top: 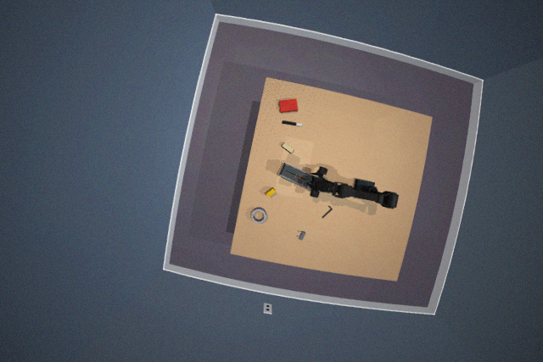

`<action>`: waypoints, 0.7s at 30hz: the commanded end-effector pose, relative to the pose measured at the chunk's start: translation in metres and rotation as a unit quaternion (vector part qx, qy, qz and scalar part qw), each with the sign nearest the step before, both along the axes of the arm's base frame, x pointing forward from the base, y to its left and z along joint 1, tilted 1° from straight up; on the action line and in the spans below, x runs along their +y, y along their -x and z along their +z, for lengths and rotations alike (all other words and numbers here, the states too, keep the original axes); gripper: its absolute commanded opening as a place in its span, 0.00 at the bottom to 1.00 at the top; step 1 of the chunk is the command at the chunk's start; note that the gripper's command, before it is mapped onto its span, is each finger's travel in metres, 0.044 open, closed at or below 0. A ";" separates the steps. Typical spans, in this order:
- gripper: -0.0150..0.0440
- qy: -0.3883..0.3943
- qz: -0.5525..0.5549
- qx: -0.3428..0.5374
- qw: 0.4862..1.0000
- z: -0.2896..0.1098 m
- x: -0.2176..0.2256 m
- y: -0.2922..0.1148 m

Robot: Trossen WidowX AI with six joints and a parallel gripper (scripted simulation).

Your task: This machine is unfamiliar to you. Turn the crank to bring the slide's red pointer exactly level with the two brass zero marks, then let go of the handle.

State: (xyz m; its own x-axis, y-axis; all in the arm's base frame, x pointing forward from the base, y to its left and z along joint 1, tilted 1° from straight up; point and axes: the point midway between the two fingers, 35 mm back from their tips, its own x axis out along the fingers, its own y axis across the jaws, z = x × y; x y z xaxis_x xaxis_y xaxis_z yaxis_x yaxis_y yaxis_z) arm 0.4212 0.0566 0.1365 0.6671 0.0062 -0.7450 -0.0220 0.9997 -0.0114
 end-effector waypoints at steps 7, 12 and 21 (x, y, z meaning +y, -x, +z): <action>0.29 0.000 0.000 0.000 1.000 0.000 0.000 0.000; 0.25 0.000 0.000 0.000 1.000 0.000 0.000 0.000; 0.25 0.000 0.000 0.000 1.000 0.000 0.000 0.000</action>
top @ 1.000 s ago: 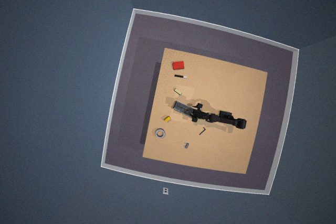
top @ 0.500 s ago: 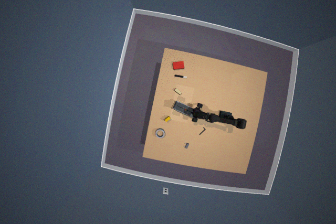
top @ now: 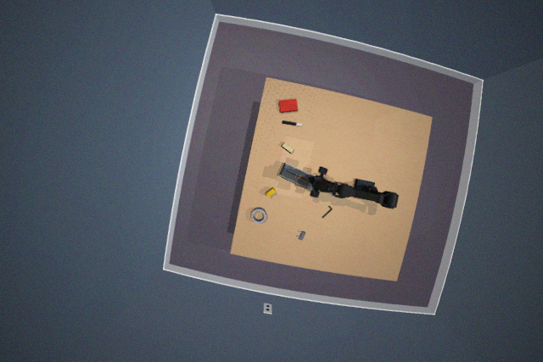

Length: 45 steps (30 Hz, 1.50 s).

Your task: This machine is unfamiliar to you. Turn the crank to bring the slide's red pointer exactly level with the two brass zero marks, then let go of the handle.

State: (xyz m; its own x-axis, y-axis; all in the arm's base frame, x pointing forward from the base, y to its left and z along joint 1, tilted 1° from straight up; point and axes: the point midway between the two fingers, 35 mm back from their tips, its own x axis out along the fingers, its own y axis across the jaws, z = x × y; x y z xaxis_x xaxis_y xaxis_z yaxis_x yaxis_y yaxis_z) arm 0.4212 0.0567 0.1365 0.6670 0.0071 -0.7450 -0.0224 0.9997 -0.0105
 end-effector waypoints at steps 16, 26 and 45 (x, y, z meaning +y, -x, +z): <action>0.61 0.000 0.000 0.000 1.000 0.000 0.000 0.000; 1.00 0.000 0.000 0.000 1.000 0.000 0.000 0.000; 0.25 0.000 0.000 0.000 1.000 0.000 0.000 0.000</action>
